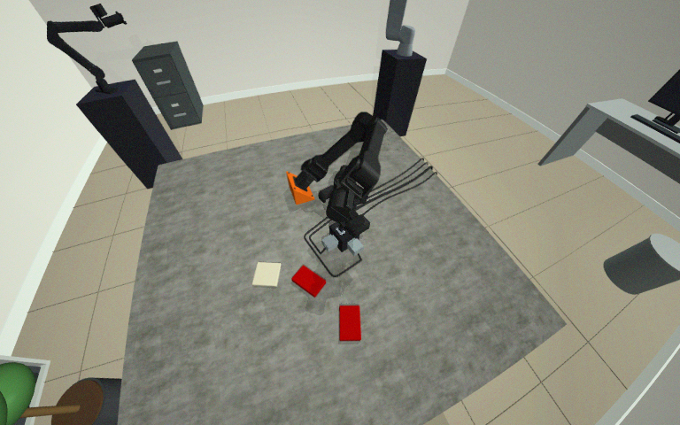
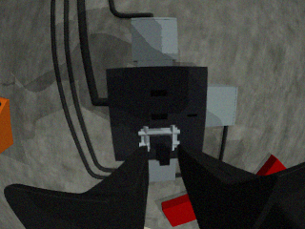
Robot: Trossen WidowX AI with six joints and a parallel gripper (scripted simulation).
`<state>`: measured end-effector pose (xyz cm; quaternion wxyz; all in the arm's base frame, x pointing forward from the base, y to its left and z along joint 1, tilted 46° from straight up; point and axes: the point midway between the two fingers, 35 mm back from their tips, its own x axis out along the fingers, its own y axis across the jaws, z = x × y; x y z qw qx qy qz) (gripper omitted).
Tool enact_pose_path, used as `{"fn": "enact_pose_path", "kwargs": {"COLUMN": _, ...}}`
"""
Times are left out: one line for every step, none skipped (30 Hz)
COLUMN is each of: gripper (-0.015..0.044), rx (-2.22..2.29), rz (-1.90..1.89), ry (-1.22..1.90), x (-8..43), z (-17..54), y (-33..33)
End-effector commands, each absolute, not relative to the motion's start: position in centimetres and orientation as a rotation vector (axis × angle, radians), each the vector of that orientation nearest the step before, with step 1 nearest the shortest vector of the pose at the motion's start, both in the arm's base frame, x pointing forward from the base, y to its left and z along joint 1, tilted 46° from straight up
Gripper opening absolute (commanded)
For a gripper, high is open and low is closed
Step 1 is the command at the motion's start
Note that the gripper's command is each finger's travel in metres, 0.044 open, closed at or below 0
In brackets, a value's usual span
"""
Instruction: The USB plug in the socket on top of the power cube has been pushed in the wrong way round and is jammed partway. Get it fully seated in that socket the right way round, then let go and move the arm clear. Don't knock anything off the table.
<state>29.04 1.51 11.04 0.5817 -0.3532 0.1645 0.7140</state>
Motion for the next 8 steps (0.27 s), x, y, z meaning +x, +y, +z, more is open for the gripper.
{"fn": "enact_pose_path", "kwargs": {"gripper": 0.0095, "rx": -0.828, "rz": 1.669, "ry": 0.382, "x": 29.09, "z": 11.25, "y": 1.29}}
{"fn": "enact_pose_path", "kwargs": {"gripper": 0.0095, "rx": -0.828, "rz": 1.669, "ry": 0.382, "x": 29.10, "z": 11.32, "y": 1.22}}
{"fn": "enact_pose_path", "kwargs": {"gripper": 0.0095, "rx": -0.828, "rz": 1.669, "ry": 0.382, "x": 29.10, "z": 11.39, "y": 1.15}}
{"fn": "enact_pose_path", "kwargs": {"gripper": 0.0095, "rx": -0.828, "rz": 1.669, "ry": 0.382, "x": 29.11, "z": 11.46, "y": 1.07}}
{"fn": "enact_pose_path", "kwargs": {"gripper": 0.0095, "rx": -0.828, "rz": 1.669, "ry": 0.382, "x": 29.12, "z": 11.53, "y": 1.00}}
{"fn": "enact_pose_path", "kwargs": {"gripper": 0.0095, "rx": -0.828, "rz": 1.669, "ry": 0.382, "x": 29.13, "z": 11.60, "y": 0.93}}
{"fn": "enact_pose_path", "kwargs": {"gripper": 0.0095, "rx": -0.828, "rz": 1.669, "ry": 0.382, "x": 29.13, "z": 11.66, "y": 0.86}}
{"fn": "enact_pose_path", "kwargs": {"gripper": 0.0095, "rx": -0.828, "rz": 1.669, "ry": 0.382, "x": 29.14, "z": 11.73, "y": 0.79}}
